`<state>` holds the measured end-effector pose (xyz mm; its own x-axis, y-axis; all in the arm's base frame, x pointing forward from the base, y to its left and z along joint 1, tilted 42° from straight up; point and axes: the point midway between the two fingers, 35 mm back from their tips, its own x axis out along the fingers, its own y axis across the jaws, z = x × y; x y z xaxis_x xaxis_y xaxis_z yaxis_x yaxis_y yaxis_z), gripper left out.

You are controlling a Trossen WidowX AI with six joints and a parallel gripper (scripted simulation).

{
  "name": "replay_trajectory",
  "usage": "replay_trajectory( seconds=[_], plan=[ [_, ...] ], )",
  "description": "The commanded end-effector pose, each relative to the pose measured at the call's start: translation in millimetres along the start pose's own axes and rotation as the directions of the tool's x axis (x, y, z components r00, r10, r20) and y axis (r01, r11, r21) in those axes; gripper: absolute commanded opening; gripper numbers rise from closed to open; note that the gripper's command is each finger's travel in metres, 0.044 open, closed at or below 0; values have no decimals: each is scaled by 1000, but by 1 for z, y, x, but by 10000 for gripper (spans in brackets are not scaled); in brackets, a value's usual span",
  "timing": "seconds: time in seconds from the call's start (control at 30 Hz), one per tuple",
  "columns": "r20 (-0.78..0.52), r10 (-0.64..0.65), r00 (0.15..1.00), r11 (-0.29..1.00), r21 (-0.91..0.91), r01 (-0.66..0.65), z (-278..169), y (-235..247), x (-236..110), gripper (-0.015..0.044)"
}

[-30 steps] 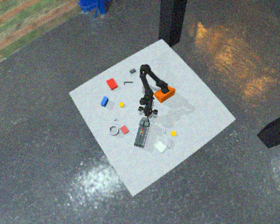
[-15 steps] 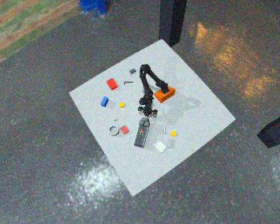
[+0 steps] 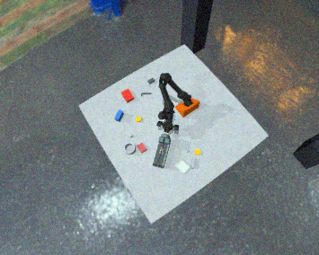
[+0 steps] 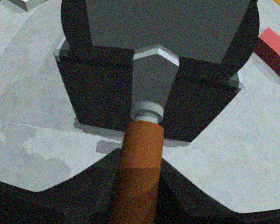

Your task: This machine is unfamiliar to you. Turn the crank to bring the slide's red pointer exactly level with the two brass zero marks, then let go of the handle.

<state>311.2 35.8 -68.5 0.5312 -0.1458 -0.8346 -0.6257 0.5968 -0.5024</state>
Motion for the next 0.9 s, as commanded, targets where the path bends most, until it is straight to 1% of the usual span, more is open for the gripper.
replay_trajectory(
  seconds=[0.0, 0.87],
  plan=[
    [-3, -24, 1000, 1000, 9, 24, 0, -9, -1, 0],
    [-2, -24, 1000, 1000, 9, 24, 2, -15, -3, 0]
  ],
)
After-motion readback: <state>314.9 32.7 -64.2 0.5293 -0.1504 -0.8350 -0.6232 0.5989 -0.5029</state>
